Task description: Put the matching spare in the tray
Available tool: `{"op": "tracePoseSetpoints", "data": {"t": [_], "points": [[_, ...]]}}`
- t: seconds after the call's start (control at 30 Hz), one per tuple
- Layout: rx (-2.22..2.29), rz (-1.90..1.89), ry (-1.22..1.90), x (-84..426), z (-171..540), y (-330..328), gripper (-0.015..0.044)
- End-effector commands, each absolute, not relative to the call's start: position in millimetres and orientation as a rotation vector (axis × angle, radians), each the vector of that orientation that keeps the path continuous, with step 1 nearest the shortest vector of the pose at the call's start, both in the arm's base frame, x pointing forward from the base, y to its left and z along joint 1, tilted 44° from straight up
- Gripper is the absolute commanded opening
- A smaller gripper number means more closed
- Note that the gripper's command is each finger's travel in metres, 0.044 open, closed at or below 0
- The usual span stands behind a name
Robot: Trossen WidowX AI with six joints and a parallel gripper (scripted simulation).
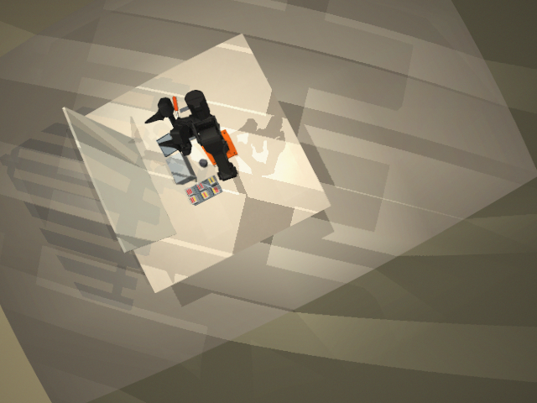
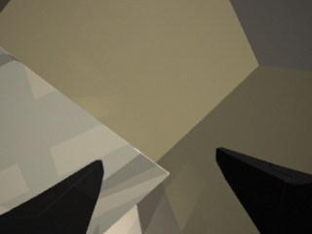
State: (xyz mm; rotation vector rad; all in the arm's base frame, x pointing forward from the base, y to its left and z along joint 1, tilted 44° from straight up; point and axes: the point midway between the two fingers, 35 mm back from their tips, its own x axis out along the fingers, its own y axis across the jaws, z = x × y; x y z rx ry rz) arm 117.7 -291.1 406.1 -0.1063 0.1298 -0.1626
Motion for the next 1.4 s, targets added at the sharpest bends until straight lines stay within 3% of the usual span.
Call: {"op": "tracePoseSetpoints", "data": {"t": [0.0,0.27,0.57,0.97,1.17,1.37], "points": [[-0.106,-0.163,0.130,118,406,-291,0.0426],[-0.118,-0.149,0.180,127,396,-301,0.0440],[0.243,0.135,0.425,239,309,-288,0.0440],[0.578,0.488,1.033,361,179,-160,0.0440],[0.595,0.591,1.413,380,121,-72,0.0440],[0.589,0.599,1.457,380,114,-61,0.0440]]}}
